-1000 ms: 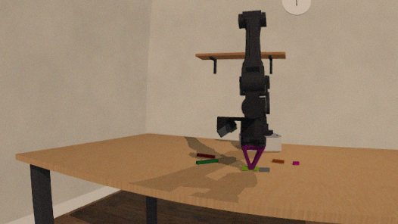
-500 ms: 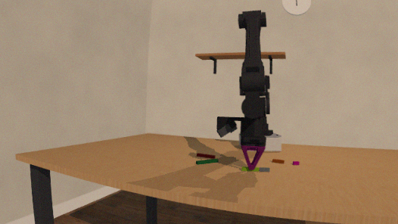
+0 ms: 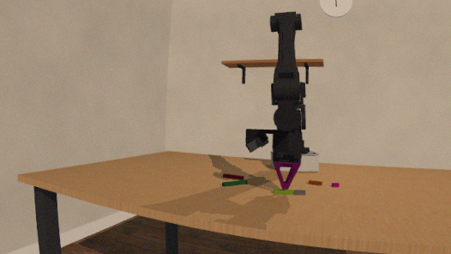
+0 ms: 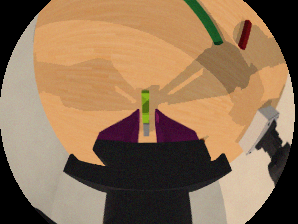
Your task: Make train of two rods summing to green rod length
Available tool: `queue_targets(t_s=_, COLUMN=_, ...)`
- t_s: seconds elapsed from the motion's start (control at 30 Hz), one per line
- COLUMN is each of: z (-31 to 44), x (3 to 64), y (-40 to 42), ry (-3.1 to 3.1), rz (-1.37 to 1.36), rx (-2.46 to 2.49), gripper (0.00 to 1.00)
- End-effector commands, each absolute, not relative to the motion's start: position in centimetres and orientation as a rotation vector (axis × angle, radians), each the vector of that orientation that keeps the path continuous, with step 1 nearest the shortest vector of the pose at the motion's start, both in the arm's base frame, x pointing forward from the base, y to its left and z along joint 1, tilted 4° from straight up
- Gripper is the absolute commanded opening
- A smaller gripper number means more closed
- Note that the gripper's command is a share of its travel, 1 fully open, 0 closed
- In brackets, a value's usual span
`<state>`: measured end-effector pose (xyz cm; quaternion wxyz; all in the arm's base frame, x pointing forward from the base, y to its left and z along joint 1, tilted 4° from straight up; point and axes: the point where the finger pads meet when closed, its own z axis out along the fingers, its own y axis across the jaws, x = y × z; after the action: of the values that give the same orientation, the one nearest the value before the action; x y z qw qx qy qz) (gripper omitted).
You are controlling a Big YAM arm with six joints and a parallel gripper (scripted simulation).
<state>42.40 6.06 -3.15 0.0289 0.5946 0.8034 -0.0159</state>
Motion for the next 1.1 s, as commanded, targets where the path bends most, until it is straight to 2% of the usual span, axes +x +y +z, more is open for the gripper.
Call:
queue_targets(t_s=0.0, z=0.1, x=45.1, y=6.0, ry=2.432, rz=0.022, rx=1.81, gripper=0.22)
queue_targets(t_s=0.47, z=7.3, x=44.6, y=7.3, ry=2.432, rz=0.033, rx=1.803, gripper=0.22)
queue_targets(t_s=0.53, z=7.3, x=44.6, y=7.3, ry=2.432, rz=0.033, rx=1.803, gripper=0.22)
queue_targets(t_s=0.57, z=4.2, x=42.0, y=6.8, ry=2.483, rz=-0.068, rx=1.835, gripper=0.22)
queue_targets(t_s=0.73, z=5.7, x=43.8, y=7.2, ry=2.456, rz=-0.013, rx=1.818, gripper=0.22)
queue_targets(t_s=0.77, z=5.9, x=43.9, y=7.2, ry=2.453, rz=-0.005, rx=1.816, gripper=1.0)
queue_targets(t_s=1.07, z=5.9, x=43.9, y=7.2, ry=2.453, rz=-0.005, rx=1.816, gripper=1.0)
